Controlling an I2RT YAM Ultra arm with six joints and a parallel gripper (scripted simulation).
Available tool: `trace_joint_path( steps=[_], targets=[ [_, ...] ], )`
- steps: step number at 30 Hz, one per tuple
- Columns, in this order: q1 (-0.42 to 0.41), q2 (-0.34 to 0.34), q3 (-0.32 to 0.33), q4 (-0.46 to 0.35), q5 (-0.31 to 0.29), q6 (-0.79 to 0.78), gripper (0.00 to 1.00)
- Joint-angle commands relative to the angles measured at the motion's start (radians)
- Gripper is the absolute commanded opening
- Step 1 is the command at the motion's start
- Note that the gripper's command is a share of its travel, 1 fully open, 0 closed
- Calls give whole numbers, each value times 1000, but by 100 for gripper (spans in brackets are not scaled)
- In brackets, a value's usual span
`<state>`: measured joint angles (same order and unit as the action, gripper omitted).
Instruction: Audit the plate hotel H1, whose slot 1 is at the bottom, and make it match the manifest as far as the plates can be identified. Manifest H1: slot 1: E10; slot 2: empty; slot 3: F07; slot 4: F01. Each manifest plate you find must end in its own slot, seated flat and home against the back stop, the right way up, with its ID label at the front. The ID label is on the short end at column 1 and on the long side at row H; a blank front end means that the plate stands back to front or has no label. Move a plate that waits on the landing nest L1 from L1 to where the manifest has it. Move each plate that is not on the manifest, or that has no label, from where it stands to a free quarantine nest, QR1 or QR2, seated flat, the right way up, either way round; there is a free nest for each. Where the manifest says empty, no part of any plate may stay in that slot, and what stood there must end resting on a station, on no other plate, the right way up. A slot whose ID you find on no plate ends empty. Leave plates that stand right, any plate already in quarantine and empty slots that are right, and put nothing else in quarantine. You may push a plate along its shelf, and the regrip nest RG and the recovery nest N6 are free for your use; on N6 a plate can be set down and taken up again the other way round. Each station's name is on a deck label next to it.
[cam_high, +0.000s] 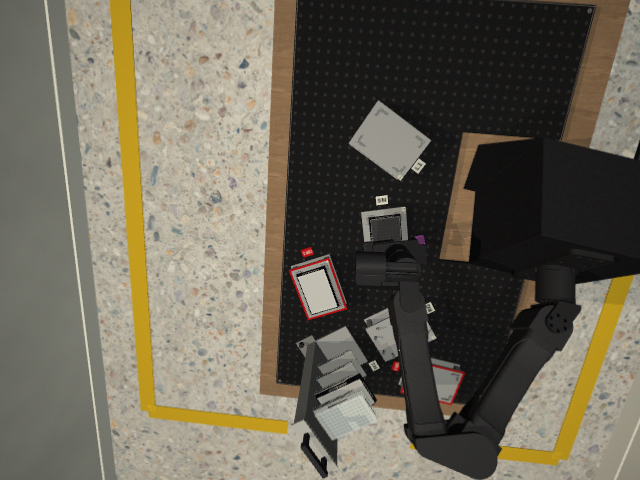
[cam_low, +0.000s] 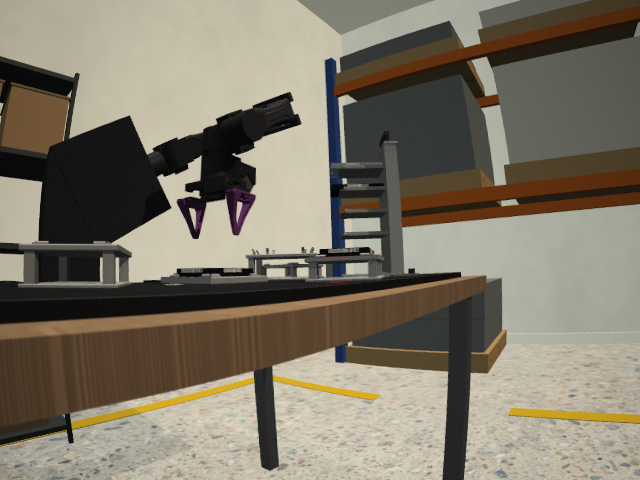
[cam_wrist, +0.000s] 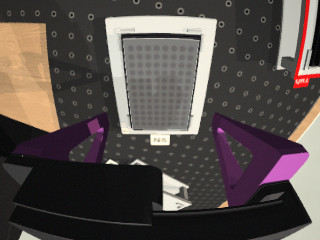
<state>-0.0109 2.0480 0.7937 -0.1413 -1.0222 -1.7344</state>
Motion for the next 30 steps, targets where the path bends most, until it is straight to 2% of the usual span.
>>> trace_joint_path(
  steps=[1,3,30],
  targets=[
    [-7,-4,3,-8,0,-1,100],
    [-7,-4,3,-8,0,-1,100],
    [90,59,-27,236,24,177,100]
  ],
)
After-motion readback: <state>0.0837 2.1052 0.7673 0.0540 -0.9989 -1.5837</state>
